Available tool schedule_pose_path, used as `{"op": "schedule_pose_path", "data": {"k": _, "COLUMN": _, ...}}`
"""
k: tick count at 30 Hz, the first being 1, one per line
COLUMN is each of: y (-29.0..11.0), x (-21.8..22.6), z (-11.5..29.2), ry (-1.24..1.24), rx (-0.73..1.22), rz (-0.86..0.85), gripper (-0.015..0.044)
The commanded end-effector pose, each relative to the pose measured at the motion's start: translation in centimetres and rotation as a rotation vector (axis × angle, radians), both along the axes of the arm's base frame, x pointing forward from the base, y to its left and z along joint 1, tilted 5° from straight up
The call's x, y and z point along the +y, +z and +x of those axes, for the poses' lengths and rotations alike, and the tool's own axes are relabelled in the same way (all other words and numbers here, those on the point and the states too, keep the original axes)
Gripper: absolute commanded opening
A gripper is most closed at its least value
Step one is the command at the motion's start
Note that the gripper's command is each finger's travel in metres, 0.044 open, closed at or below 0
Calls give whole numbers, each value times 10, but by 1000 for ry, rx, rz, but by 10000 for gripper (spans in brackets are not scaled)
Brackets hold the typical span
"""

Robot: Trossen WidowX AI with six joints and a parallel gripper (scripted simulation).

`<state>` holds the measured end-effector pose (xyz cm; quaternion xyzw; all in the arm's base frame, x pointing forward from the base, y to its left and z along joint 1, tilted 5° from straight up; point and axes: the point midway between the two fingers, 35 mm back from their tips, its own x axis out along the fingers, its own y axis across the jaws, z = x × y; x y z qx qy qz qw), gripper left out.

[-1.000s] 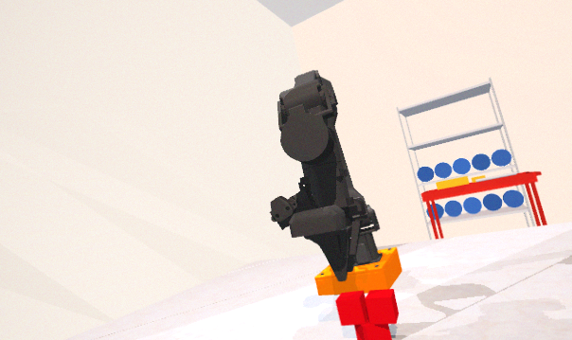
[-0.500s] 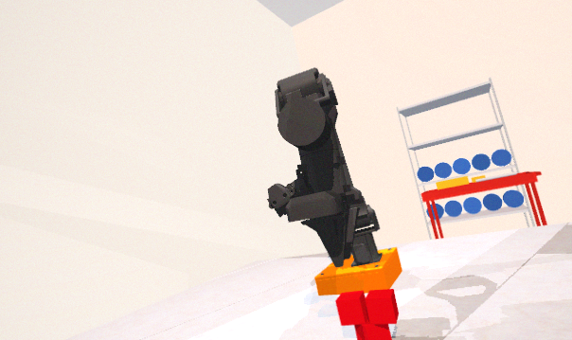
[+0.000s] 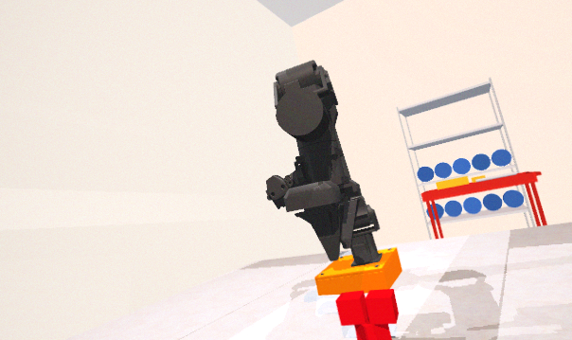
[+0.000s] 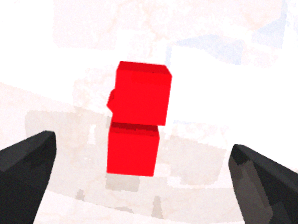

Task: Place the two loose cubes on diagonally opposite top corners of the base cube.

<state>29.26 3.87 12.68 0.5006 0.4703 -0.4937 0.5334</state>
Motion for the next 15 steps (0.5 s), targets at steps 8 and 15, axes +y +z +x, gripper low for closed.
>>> {"op": "schedule_pose_path", "data": {"k": 8, "y": -1, "x": 64, "z": -7, "ry": 0, "rx": 2, "rz": 7, "gripper": 400}}
{"op": "schedule_pose_path", "data": {"k": 15, "y": -5, "x": 140, "z": -36, "ry": 0, "rx": 3, "rz": 11, "gripper": 400}}
